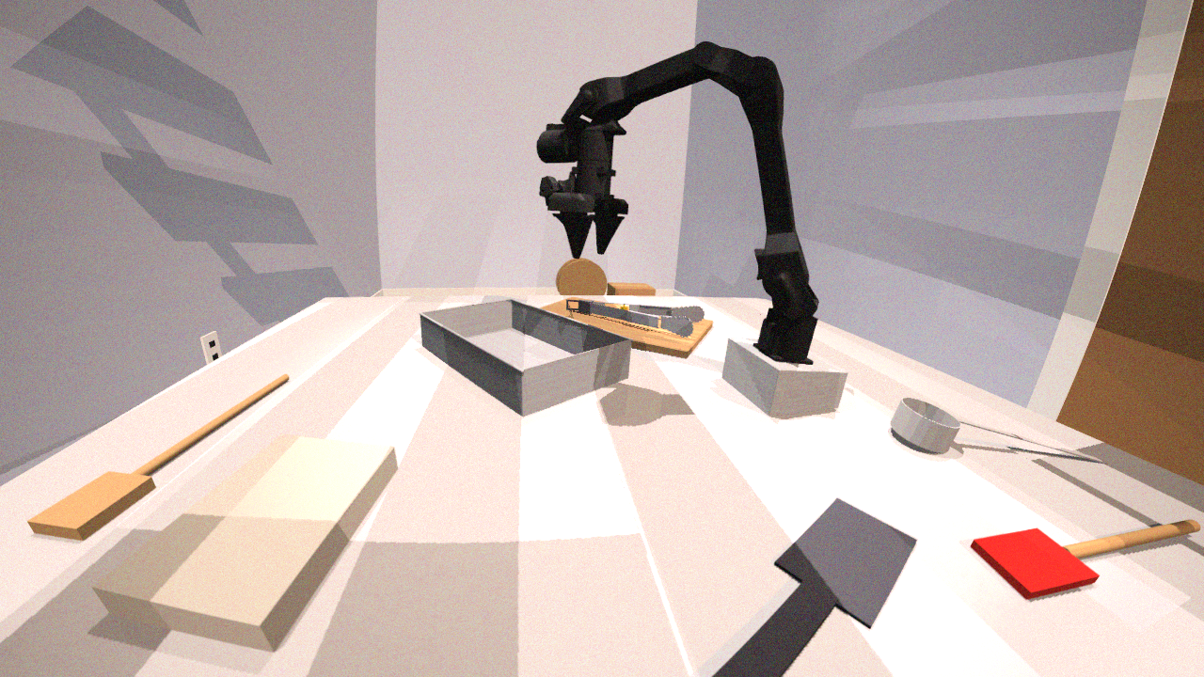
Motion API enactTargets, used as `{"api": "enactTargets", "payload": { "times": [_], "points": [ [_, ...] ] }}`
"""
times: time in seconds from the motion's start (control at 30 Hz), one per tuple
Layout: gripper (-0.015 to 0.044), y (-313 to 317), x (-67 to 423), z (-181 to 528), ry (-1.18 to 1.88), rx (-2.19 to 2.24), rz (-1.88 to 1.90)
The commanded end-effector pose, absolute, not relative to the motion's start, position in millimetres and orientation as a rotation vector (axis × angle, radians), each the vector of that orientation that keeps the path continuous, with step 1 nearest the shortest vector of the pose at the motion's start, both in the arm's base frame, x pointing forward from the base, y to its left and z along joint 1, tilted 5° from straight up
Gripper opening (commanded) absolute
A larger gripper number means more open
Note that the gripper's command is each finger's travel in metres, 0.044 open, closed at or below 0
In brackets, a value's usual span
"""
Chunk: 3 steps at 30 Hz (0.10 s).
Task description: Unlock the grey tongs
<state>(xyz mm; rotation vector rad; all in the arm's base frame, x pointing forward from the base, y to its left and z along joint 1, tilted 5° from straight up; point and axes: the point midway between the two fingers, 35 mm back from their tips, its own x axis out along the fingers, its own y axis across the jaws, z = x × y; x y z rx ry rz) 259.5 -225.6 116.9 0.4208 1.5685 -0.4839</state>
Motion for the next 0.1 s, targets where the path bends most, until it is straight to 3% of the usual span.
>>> {"api": "enactTargets", "payload": {
  "times": [0.0,0.07],
  "points": [
    [0.044,-225.7,259.9,118.5,1.566,0.415,-0.479],
    [0.044,-225.7,259.9,118.5,1.566,0.415,-0.479]
  ]
}}
